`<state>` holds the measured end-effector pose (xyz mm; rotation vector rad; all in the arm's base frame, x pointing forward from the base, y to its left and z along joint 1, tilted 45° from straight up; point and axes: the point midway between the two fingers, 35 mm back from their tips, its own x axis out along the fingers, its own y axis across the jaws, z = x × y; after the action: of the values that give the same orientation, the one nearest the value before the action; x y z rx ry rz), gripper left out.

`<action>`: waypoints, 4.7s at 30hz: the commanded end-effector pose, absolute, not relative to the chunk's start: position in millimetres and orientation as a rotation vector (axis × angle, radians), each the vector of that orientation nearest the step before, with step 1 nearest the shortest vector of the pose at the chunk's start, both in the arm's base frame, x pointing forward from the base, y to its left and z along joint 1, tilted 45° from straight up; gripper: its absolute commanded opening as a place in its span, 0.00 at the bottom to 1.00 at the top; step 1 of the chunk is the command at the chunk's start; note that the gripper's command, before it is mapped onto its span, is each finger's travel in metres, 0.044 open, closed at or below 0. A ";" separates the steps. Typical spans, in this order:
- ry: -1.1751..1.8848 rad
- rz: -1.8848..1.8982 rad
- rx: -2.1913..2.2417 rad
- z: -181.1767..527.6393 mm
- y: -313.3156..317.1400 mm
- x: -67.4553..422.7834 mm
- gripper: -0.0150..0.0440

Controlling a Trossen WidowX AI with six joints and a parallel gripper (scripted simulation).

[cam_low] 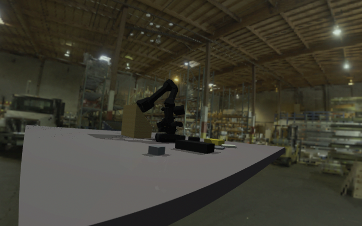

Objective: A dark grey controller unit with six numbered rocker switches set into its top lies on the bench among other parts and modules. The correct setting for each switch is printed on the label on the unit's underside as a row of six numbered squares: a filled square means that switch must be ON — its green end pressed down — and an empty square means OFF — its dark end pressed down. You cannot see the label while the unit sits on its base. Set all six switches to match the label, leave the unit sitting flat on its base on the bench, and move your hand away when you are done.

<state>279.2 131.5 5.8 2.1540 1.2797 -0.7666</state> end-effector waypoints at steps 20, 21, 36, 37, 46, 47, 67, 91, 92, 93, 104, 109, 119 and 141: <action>1.258 -0.749 2.155 5.9 122.8 317.5 0.25; 1.258 -0.749 2.155 5.7 122.4 318.7 0.25; 1.262 -0.753 2.155 41.6 103.9 258.3 0.25; 1.260 -0.753 2.154 44.0 102.2 251.9 0.25; 1.259 -0.753 2.154 45.6 100.9 246.8 0.25; 1.261 -0.757 2.152 45.5 100.5 247.6 0.25; 1.618 -1.197 2.023 1.2 34.0 327.4 0.25; 1.876 -1.341 2.072 -45.9 -16.2 346.5 0.25; 1.864 -1.339 2.077 -43.7 -15.6 345.4 0.25; 1.844 -1.337 2.086 -40.1 -14.4 343.5 0.25; 1.589 -1.276 2.219 -1.0 5.1 306.3 0.25; 1.557 -1.264 2.238 2.8 8.1 299.9 0.25; 1.541 -1.266 2.238 -5.5 16.7 301.5 0.25; 1.511 -1.263 2.245 -26.3 40.5 304.3 0.25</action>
<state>307.1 35.1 -20.5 2.2481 1.5059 -1.2486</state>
